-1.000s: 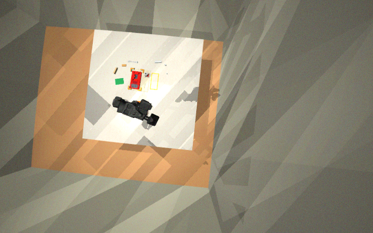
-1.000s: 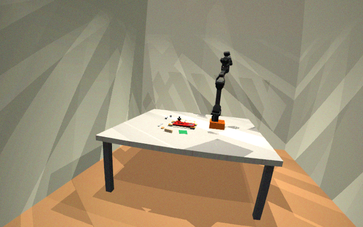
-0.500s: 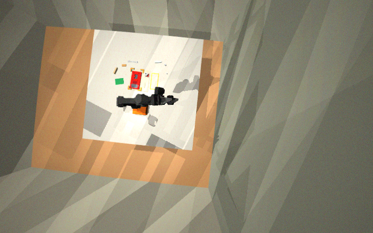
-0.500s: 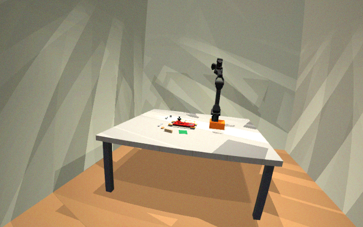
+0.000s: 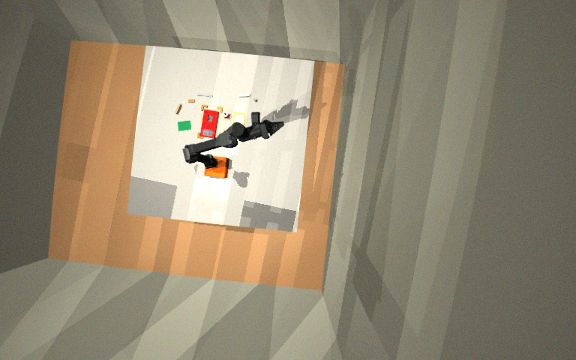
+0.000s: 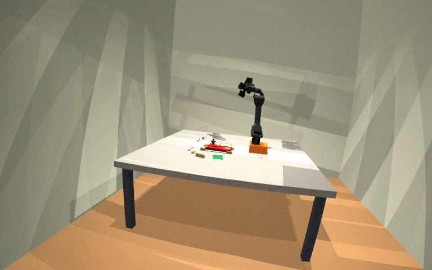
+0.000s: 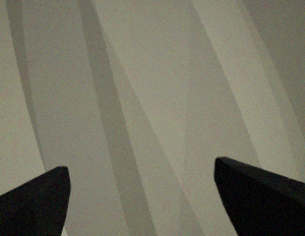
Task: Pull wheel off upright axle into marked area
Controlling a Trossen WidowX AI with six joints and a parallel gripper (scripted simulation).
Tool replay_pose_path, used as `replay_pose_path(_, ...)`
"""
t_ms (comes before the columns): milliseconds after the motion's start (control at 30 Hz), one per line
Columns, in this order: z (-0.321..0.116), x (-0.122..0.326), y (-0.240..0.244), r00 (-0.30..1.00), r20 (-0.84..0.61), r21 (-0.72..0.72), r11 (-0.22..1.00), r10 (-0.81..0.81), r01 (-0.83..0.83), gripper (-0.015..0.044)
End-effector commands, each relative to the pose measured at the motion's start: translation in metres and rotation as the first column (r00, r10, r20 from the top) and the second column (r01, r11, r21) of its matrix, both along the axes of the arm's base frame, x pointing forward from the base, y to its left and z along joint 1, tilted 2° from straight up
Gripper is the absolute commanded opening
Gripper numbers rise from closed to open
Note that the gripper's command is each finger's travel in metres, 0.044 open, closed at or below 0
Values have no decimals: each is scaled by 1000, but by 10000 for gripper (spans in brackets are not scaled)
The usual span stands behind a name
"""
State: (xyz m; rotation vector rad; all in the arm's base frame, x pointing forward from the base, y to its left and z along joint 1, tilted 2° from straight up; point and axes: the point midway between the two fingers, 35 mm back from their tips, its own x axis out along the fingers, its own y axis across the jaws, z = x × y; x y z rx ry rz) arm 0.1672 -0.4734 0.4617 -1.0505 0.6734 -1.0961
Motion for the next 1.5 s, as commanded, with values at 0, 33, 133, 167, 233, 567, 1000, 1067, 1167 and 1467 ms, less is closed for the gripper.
replay_pose_path(0,-30,34,6,997,32,118,991,65,-68,300)
replay_pose_path(33,-38,44,8,996,39,151,985,81,-86,300)
replay_pose_path(133,-64,72,17,990,61,249,959,126,-137,300)
replay_pose_path(167,-73,81,21,988,68,282,947,139,-153,300)
replay_pose_path(233,-88,98,29,984,81,332,927,157,-176,300)
replay_pose_path(567,-164,172,85,966,114,576,777,231,-254,300)
replay_pose_path(1000,-264,234,204,949,57,862,465,311,-204,300)
replay_pose_path(1067,-279,238,224,948,37,895,412,316,-173,300)
replay_pose_path(1167,-300,241,255,946,1,934,337,324,-116,300)
replay_pose_path(1467,-352,230,348,921,-155,983,153,356,107,300)
